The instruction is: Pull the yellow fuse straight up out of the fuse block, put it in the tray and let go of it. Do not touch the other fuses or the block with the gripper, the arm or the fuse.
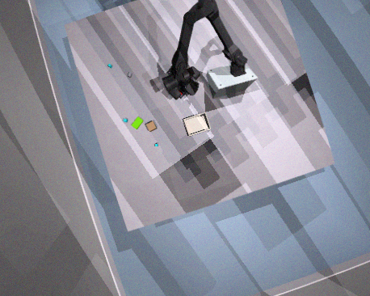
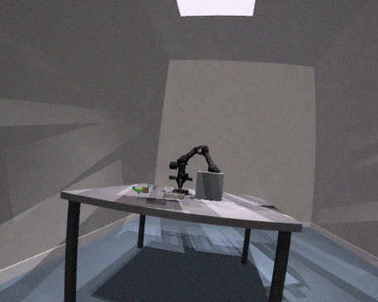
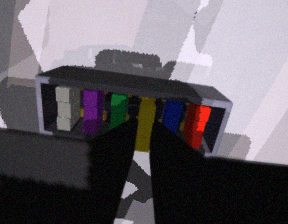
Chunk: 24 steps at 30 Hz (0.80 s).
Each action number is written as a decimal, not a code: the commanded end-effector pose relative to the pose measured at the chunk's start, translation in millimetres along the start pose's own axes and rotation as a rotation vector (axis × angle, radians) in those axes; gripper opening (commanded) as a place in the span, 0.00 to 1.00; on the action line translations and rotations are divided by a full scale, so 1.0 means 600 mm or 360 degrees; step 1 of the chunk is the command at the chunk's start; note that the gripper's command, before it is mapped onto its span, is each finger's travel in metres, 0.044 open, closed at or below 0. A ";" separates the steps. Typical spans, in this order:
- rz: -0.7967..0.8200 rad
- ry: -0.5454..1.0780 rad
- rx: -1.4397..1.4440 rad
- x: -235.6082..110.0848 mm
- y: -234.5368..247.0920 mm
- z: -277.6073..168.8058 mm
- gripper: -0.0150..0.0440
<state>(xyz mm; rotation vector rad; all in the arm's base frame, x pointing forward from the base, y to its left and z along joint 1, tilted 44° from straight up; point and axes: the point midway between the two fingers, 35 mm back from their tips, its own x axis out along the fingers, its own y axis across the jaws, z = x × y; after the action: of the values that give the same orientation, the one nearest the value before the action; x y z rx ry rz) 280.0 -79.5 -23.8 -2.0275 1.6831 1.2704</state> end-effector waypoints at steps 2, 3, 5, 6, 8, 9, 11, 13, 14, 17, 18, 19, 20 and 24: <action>-0.0006 -0.0004 0.0008 -0.005 -0.001 -0.001 0.25; -0.0006 -0.0004 0.0008 -0.006 -0.001 -0.001 0.25; -0.0006 -0.0004 0.0008 -0.008 -0.001 -0.001 0.25; -0.0006 -0.0004 0.0008 -0.009 -0.001 -0.001 0.25; -0.0006 -0.0004 0.0008 -0.010 -0.001 -0.001 0.25; -0.0006 -0.0004 0.0008 -0.011 -0.001 -0.001 0.25; -0.0006 -0.0003 0.0007 -0.013 -0.001 -0.001 0.25; -0.0006 -0.0003 0.0007 -0.014 -0.001 -0.001 0.25; -0.0005 -0.0003 0.0007 -0.015 -0.001 -0.001 0.25; -0.0005 -0.0003 0.0007 -0.017 -0.001 -0.001 0.25; -0.0005 -0.0003 0.0007 -0.018 -0.001 -0.001 0.25; -0.0005 -0.0003 0.0007 -0.019 -0.001 -0.001 0.25; -0.0005 -0.0003 0.0006 -0.020 -0.001 -0.001 0.25; -0.0005 -0.0003 0.0006 -0.023 -0.001 -0.001 0.25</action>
<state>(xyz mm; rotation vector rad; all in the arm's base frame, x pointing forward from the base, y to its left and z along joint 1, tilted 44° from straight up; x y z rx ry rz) 280.7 -71.2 -15.3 -2.0298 1.6835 1.2698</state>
